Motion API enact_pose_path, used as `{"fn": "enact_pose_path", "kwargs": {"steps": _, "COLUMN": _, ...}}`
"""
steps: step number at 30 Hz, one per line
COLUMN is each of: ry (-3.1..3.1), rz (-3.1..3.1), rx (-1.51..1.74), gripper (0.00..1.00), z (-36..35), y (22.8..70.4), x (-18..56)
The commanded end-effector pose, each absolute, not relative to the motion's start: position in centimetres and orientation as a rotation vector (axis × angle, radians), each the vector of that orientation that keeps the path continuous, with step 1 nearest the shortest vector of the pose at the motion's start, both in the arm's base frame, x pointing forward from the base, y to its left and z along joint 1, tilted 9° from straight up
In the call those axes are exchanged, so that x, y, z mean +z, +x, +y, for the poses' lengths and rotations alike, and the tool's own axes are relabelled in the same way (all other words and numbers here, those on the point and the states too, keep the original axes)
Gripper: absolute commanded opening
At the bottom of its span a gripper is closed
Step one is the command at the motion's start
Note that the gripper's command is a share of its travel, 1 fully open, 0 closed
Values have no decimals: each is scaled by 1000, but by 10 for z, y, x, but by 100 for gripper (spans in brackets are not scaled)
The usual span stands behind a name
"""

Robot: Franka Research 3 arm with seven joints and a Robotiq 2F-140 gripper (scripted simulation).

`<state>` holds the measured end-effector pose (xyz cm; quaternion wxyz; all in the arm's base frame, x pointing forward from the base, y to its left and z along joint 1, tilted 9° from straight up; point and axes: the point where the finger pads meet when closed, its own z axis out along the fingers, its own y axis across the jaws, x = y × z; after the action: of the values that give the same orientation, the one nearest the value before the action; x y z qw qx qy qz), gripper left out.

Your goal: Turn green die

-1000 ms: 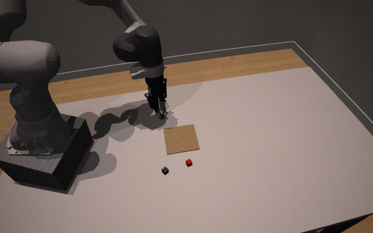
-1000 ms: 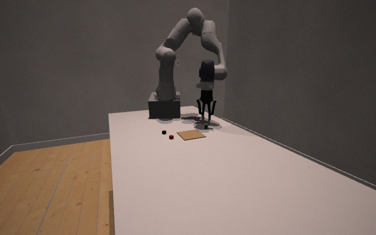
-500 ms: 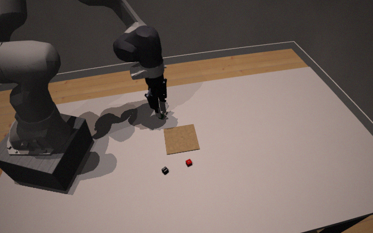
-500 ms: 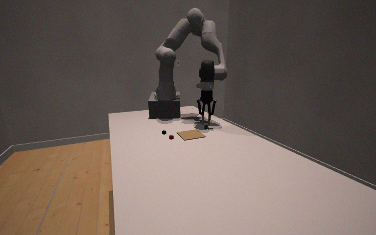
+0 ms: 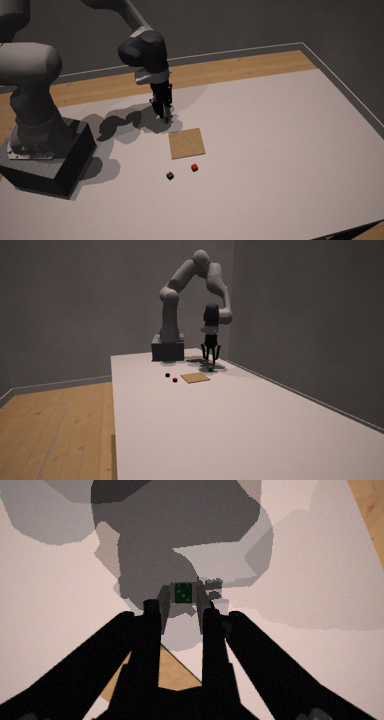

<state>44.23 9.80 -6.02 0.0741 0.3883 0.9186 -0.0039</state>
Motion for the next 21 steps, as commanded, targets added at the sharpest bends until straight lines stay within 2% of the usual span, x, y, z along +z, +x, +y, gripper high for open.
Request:
{"fn": "enact_pose_path", "kwargs": {"steps": 1, "ry": 1146, "rz": 2760, "rx": -11, "gripper": 21, "z": 97, "y": 444, "x": -64}}
{"fn": "enact_pose_path", "kwargs": {"steps": 21, "ry": 1146, "rz": 2760, "rx": -11, "gripper": 21, "z": 97, "y": 445, "x": -69}}
